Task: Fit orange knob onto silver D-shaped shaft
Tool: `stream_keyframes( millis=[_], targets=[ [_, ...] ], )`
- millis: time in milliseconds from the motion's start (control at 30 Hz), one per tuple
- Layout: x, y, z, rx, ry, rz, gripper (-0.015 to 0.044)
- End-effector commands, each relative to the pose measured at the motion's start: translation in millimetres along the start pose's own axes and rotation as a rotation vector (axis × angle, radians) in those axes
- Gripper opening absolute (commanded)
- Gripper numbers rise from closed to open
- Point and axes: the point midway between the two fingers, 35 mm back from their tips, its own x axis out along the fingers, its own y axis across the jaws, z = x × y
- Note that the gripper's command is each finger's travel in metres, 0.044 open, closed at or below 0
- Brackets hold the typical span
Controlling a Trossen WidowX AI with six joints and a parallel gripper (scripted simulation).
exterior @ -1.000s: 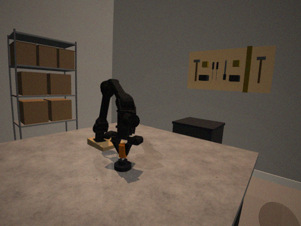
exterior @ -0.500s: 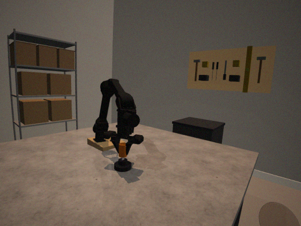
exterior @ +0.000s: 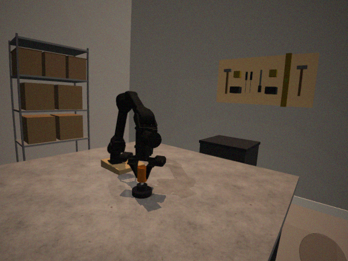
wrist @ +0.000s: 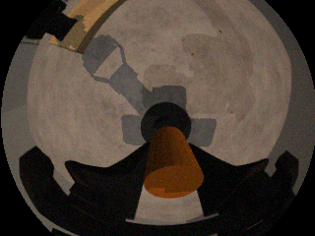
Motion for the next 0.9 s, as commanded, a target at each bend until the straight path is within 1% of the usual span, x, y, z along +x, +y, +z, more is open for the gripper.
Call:
stream_keyframes(
  millis=[0, 500, 700, 867],
  targets=[
    [0.3, -0.4, 0.3, -0.006, 0.0, -0.002, 0.0],
    [1.3, -0.9, -0.3, -0.006, 0.0, -0.003, 0.0],
    [-4.3, -1.3, -0.7, -0.006, 0.0, -0.003, 0.0],
    [-4.6, -1.5, -1.0, -0.131, 0.0, -0.003, 0.0]
  ],
)
